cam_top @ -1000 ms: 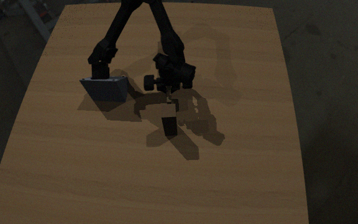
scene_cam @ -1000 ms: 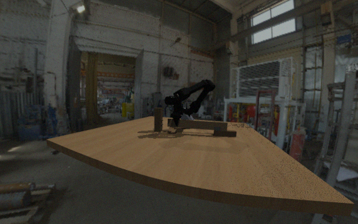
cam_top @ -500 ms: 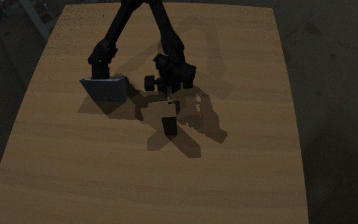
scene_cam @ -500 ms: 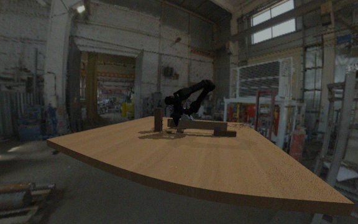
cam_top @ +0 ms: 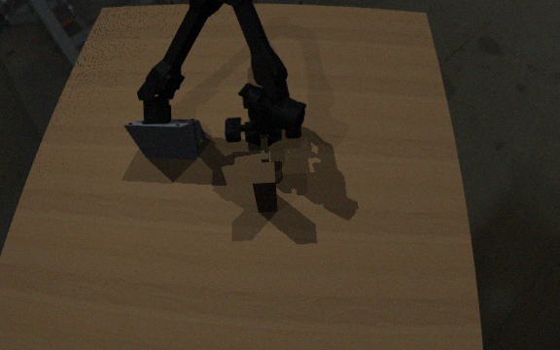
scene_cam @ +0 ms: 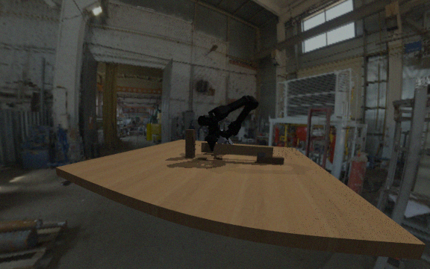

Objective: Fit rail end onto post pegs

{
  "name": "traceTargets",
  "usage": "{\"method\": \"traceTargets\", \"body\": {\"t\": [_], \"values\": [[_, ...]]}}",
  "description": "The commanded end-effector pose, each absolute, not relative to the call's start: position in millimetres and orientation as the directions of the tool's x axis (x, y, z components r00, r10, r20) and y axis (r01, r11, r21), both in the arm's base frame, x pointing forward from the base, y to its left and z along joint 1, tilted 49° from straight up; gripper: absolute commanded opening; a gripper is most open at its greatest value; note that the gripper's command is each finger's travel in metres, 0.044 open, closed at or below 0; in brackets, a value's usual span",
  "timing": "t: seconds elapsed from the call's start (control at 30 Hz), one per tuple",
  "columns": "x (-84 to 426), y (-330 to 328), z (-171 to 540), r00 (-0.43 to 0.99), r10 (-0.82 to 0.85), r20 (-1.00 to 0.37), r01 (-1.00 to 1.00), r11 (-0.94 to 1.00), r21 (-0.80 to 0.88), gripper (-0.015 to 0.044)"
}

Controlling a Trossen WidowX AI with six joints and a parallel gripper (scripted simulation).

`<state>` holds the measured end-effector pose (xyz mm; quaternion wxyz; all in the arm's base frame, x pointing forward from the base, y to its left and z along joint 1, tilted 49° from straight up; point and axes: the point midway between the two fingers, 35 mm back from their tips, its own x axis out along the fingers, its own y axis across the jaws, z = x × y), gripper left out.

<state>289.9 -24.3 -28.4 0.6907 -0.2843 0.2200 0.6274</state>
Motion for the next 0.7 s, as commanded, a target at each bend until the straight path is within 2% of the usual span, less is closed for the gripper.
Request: {"method": "traceTargets", "body": {"t": [0.0,0.67], "values": [[288.5,-24.2,-28.5,0.115,0.743,-0.66,-0.992,0.053,-0.114,0.0],[288.7,-25.8,-30.5,0.115,0.742,-0.66,-0.992,0.053,-0.114,0.0]]}}
